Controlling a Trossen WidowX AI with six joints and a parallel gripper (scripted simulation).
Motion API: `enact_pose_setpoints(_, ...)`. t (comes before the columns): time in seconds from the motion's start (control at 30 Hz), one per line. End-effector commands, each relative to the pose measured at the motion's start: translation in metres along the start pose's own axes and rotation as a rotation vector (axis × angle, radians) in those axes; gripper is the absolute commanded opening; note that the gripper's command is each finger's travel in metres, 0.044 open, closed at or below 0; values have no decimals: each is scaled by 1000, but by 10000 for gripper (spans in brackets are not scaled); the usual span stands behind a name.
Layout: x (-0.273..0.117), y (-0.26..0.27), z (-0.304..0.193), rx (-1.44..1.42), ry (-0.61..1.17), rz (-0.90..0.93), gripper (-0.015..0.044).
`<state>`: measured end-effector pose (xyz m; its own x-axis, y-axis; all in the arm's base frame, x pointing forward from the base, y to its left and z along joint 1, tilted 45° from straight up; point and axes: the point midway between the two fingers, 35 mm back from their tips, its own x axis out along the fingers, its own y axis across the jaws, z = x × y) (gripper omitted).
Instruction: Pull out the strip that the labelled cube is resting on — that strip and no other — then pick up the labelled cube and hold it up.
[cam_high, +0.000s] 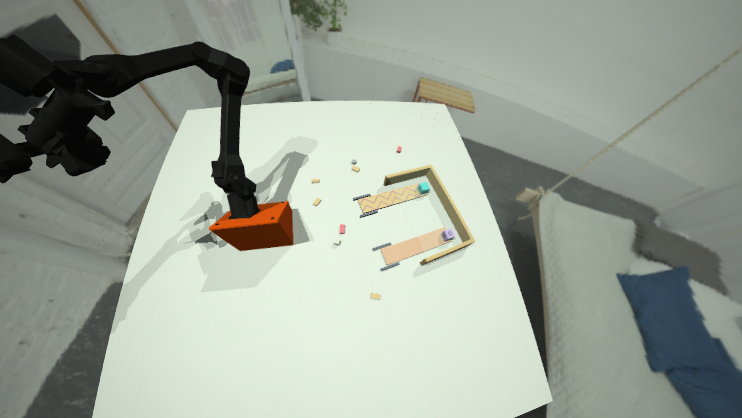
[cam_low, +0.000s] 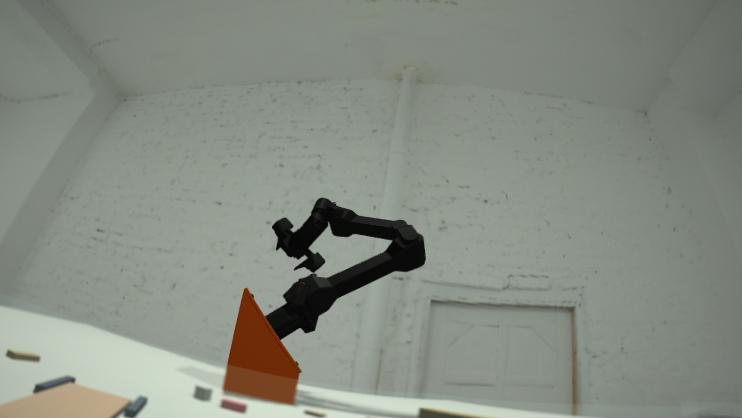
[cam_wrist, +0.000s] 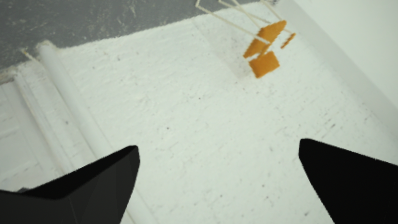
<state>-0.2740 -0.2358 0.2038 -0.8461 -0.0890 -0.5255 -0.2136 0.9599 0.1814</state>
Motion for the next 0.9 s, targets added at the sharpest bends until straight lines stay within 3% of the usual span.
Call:
enact_pose_setpoints(0.0,-1,-2,1,0,1,-5,400)
enact_pose_setpoints(0.37,-41,-100,47,198,-78,-348,400)
enact_pose_setpoints(0.6,-106,-176,110,429,-341,-651,400)
enact_pose_setpoints(0.87,-184,-217,182,582,-723,-821,400)
